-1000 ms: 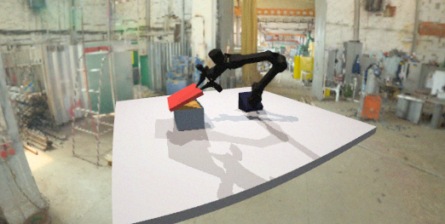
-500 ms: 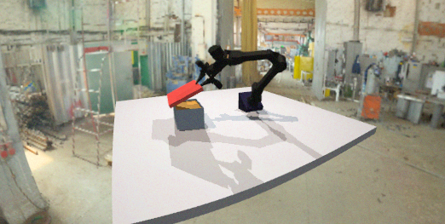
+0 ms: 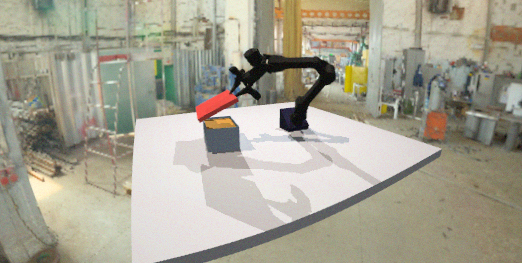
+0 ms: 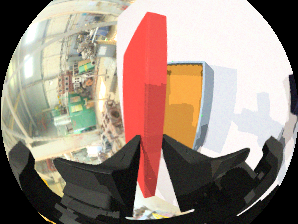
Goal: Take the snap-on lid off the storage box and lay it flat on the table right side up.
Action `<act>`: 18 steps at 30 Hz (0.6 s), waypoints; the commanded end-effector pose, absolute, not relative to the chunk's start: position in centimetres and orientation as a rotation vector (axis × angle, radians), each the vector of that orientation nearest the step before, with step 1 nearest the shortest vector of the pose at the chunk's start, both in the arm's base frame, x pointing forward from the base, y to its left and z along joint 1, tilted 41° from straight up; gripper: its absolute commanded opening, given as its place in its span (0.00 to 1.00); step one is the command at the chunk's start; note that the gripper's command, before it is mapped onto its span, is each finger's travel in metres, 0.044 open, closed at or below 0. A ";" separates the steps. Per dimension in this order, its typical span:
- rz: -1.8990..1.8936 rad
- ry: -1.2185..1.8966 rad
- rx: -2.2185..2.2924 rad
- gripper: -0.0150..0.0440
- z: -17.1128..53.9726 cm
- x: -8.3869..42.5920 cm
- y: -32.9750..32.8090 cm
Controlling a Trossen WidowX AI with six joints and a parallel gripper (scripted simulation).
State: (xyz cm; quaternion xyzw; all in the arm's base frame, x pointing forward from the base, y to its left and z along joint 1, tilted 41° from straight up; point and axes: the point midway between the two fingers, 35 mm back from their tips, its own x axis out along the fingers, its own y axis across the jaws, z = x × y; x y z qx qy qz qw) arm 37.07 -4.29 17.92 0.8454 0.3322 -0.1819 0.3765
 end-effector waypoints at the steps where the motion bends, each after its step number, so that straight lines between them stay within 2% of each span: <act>1: -0.456 0.843 2.158 0.25 18.6 37.3 -4.8; 18: -0.456 0.843 2.158 0.25 19.3 37.2 -6.0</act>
